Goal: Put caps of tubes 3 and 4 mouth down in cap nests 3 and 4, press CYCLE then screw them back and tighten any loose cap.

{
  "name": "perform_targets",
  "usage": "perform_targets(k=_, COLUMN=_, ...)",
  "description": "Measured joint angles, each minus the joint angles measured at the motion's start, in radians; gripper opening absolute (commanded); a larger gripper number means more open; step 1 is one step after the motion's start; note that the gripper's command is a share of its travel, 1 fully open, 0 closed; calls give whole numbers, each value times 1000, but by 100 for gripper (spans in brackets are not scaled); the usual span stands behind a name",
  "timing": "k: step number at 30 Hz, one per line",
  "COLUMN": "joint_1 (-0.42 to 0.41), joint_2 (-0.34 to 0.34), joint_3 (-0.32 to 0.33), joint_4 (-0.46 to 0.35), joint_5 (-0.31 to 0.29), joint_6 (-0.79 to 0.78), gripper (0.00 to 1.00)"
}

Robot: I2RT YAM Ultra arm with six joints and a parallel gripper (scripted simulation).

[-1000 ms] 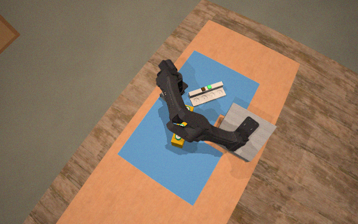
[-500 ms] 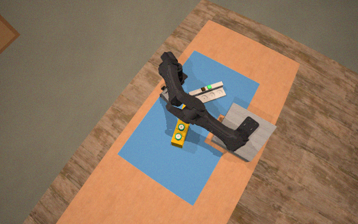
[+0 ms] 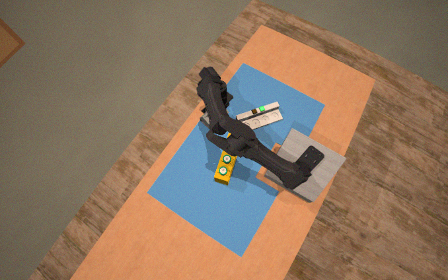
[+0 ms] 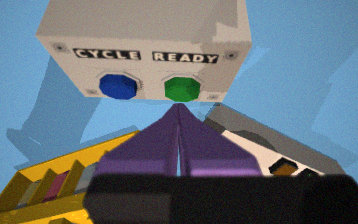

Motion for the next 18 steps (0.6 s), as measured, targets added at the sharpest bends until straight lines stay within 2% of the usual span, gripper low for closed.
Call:
perform_targets(k=8, joint_1=17, joint_2=3, joint_3=-18, joint_4=37, joint_5=-5, joint_6=19, gripper=0)
perform_targets(k=18, joint_1=17, joint_2=2, joint_3=-18, joint_4=41, joint_5=-6, joint_6=22, gripper=0)
